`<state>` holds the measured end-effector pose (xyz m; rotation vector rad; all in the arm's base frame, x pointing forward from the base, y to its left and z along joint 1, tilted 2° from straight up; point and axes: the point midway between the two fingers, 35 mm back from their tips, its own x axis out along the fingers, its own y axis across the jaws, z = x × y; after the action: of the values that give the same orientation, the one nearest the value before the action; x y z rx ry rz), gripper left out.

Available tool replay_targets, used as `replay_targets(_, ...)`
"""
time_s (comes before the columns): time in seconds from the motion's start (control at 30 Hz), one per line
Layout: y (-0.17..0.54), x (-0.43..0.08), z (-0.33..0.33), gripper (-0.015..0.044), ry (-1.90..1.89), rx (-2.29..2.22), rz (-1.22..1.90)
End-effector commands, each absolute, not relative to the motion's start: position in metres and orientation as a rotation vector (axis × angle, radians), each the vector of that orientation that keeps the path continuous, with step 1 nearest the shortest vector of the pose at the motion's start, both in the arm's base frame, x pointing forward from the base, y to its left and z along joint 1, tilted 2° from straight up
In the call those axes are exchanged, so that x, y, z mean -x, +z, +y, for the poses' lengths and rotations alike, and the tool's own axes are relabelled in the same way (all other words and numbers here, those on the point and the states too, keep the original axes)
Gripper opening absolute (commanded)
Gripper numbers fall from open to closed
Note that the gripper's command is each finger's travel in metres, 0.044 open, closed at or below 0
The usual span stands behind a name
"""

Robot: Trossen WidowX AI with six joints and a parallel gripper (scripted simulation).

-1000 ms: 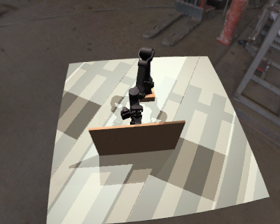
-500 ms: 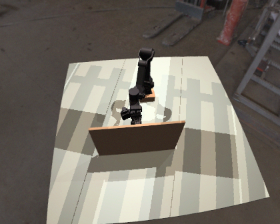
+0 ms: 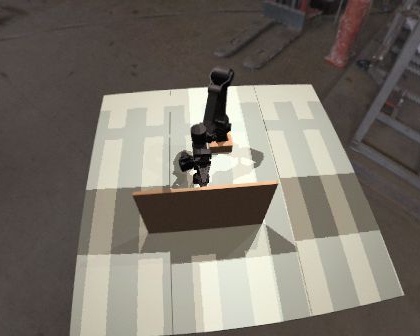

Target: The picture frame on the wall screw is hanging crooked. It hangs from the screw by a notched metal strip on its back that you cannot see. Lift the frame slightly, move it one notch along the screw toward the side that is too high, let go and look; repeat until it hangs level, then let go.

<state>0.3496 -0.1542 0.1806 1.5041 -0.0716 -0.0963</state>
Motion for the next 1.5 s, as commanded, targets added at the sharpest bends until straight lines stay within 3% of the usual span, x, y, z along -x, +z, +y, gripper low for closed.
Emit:
replay_targets(0.0, 0.173, -0.3, -0.147, 0.026, -0.101, -1.45, -0.057)
replay_targets(0.33, 0.176, -0.287, -0.146, 0.026, -0.103, -1.43, -0.065)
replay_targets(0.87, 0.209, -0.202, -0.113, 0.026, -0.106, -1.269, -0.042)
replay_targets(1.47, 0.209, -0.2, -0.11, 0.026, -0.106, -1.263, -0.041)
